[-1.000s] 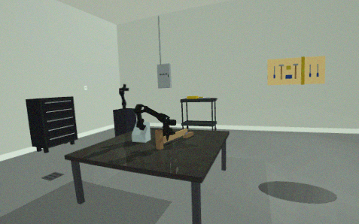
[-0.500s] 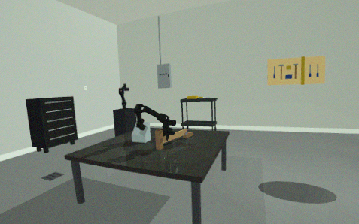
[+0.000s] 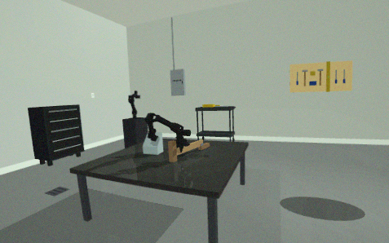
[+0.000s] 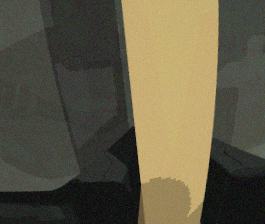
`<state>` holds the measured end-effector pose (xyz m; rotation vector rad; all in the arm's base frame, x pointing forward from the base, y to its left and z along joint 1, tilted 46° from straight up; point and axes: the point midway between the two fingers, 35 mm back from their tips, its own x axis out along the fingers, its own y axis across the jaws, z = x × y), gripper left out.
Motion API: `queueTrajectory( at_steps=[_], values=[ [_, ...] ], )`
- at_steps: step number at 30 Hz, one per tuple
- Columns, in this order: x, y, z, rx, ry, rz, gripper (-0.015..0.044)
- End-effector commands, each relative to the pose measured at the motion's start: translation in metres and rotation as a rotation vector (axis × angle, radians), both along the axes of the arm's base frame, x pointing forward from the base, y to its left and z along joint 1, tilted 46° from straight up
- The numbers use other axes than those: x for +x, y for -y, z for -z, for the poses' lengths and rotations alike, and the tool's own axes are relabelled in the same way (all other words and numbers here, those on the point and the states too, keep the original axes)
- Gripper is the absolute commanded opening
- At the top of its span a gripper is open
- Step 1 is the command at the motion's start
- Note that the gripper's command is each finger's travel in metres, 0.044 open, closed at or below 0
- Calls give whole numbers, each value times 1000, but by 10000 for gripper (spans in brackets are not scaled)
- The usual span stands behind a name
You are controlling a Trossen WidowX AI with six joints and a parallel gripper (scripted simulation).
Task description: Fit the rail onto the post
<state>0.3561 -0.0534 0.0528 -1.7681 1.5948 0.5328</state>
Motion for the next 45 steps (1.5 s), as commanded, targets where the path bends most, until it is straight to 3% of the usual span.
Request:
queueTrajectory(
  at_steps=[1,45],
  values=[
    [1,-5,-1,-7,5,-7,0],
    [1,-1,-2,-7,5,-7,0]
  ],
)
